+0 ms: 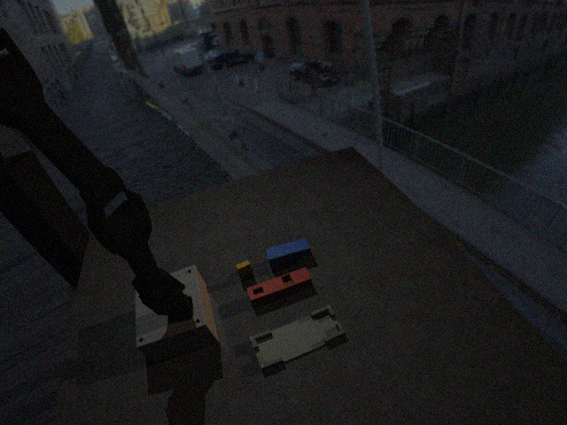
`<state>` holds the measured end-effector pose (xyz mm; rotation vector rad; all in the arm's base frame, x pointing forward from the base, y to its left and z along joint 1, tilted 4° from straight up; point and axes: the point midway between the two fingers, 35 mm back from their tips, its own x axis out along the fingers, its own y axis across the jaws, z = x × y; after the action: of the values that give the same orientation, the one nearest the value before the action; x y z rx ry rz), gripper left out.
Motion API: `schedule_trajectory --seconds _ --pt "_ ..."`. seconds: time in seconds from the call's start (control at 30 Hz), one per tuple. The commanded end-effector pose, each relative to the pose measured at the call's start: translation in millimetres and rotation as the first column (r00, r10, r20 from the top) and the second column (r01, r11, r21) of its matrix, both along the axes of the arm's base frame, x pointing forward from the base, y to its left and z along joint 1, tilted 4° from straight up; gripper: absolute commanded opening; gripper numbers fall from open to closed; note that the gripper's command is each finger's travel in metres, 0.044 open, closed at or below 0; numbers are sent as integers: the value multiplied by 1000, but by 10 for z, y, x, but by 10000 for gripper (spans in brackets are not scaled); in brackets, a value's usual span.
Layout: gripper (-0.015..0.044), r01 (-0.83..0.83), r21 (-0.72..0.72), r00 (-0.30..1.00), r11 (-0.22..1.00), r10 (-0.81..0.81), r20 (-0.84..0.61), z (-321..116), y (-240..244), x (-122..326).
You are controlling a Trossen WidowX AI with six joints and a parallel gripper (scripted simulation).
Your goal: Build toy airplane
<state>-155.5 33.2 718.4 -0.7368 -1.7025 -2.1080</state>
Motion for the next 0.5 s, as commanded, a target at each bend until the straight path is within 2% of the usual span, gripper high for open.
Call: schedule_trajectory --seconds 0.0,0.17,0.47 --pt "426 0 0 1000 1000 0 0 0 0 0" --pt "440 97 9 995 995 -98 34 -82 214 -98" --pt "440 472 54 855 880 -472 215 -566 1279 -283"
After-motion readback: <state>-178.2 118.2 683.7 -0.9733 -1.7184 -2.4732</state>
